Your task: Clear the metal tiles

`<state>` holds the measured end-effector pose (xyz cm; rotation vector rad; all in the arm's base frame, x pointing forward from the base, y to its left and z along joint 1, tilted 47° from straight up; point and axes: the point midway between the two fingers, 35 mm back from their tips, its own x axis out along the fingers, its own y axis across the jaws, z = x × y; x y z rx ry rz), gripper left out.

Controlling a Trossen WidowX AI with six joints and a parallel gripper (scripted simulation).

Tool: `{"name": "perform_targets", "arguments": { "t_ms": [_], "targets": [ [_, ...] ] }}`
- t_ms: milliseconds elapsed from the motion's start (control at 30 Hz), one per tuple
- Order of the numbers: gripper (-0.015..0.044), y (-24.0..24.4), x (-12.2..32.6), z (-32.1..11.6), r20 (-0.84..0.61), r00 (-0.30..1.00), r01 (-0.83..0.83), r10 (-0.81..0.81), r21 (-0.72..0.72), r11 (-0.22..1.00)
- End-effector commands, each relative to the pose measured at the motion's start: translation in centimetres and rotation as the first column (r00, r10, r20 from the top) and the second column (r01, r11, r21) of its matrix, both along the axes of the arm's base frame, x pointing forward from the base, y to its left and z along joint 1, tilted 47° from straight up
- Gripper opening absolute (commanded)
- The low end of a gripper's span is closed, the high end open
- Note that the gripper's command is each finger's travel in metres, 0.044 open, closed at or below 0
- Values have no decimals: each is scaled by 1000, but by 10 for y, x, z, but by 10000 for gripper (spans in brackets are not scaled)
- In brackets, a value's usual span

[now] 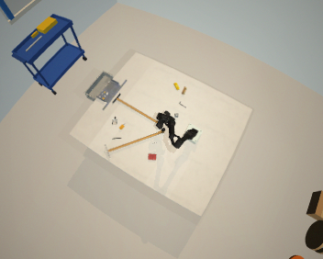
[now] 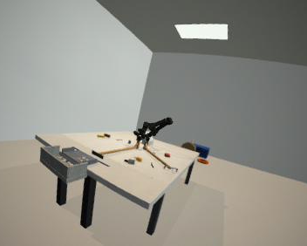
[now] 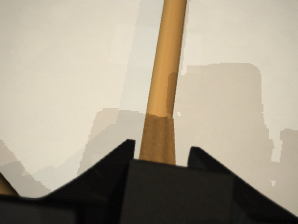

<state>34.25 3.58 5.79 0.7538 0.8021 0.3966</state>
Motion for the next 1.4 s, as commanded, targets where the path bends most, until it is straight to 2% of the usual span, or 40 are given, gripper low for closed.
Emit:
{"name": "perform_targets", "arguments": {
  "t_ms": [0,1367],
  "targets": [
    [0,2,1,7,22,1000,-10,10,-2,1000],
    [0,-10,61,-1,31,999,-5,5,-3,1000]
  ]
}}
